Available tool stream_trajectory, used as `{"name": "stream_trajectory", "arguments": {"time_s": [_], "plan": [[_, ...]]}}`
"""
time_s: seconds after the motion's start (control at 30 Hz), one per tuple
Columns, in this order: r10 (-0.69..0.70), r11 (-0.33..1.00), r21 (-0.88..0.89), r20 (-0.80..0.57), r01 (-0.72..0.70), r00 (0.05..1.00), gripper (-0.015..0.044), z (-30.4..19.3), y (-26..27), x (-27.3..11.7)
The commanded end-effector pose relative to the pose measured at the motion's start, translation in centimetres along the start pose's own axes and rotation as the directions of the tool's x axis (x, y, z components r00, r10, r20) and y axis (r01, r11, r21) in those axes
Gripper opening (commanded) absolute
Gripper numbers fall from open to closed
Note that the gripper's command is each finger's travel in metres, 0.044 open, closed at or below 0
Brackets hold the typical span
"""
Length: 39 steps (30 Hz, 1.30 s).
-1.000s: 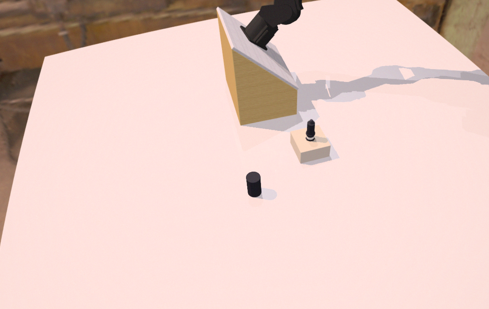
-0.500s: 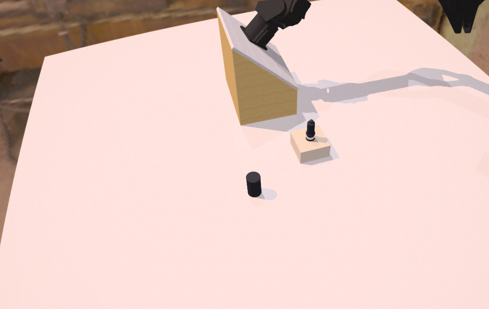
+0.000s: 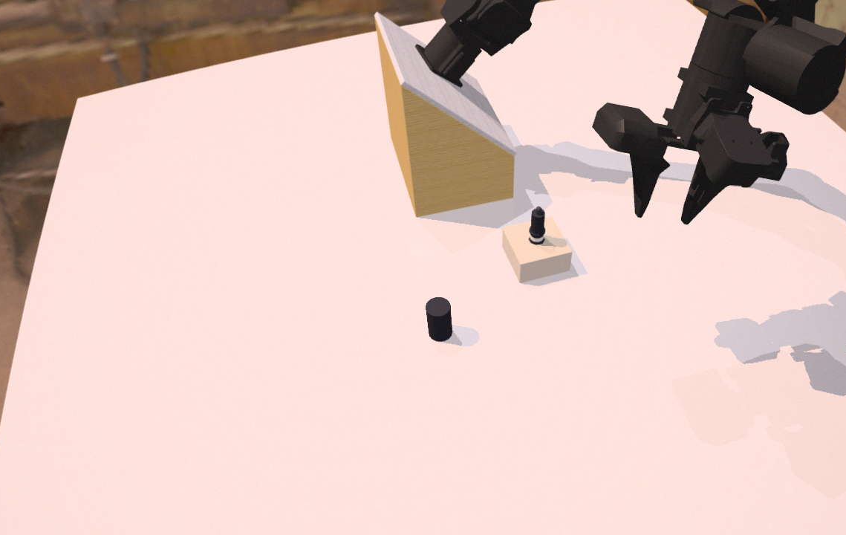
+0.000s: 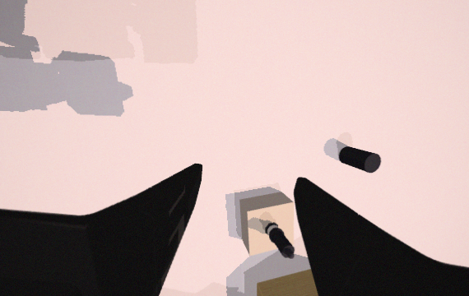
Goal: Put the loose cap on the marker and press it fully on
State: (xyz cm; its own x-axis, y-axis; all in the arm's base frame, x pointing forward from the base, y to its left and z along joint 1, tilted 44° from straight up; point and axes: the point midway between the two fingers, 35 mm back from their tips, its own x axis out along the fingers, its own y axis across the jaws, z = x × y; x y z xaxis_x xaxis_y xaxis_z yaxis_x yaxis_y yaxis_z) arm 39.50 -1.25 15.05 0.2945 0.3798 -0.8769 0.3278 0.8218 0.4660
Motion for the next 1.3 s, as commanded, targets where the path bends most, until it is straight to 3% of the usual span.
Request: {"name": "stream_trajectory", "arguments": {"time_s": [0.0, 0.37, 1.27], "plan": [[0.022, 0.986, 0.167, -0.084, -0.007, 0.996, 0.0247, 0.8, -6.0, 3.2], [0.260, 0.745, 0.665, -0.223, -0.048, 0.940, 0.0247, -3.2, -22.1, 11.4], [0.269, 0.736, 0.675, -0.223, -0.051, 0.937, 0.0247, -4.8, -20.3, 17.2]]}}
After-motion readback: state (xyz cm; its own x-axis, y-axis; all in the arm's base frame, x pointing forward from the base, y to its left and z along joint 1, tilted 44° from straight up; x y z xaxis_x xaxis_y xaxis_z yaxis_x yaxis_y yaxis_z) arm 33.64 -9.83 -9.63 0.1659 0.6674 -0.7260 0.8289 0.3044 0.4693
